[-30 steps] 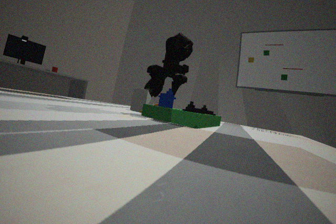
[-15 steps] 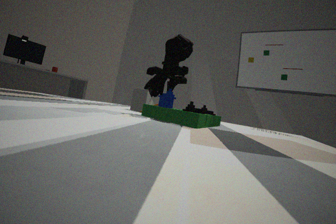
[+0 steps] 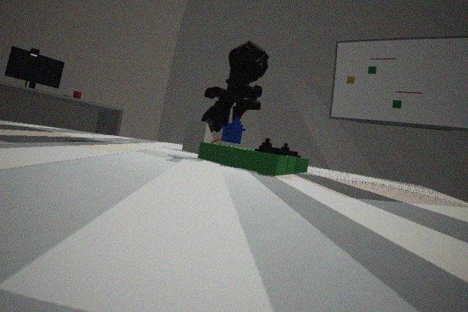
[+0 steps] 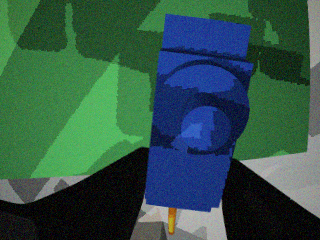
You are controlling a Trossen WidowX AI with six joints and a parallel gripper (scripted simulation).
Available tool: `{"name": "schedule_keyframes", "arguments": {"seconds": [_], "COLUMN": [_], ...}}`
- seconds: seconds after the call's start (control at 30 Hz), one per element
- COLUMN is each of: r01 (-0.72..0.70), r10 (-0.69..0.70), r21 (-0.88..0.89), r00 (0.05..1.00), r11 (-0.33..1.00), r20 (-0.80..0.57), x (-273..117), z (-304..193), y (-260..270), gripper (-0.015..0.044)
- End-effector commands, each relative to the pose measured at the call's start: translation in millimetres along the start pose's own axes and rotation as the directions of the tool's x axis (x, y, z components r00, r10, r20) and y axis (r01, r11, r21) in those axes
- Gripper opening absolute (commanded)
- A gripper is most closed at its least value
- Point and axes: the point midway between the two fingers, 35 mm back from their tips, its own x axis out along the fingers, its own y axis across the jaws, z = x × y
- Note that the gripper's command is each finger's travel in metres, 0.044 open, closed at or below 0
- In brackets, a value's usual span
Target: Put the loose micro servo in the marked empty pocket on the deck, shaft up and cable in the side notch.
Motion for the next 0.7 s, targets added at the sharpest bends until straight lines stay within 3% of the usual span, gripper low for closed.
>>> {"name": "schedule_keyframes", "arguments": {"seconds": [0.0,0.37,0.67], "r01": [0.016,0.016,0.015], "r10": [-0.015,-0.015,-0.015], "r21": [-0.011,-0.011,-0.012], "r00": [1.000,1.000,1.000], "r11": [1.000,1.000,1.000], "r20": [0.020,0.020,0.021], "x": [-15.7,-15.7,-16.5], "z": [-2.0,-5.6,25.9], "y": [1.4,3.8,7.4], "gripper": [0.0000,0.0000,0.0000]}}
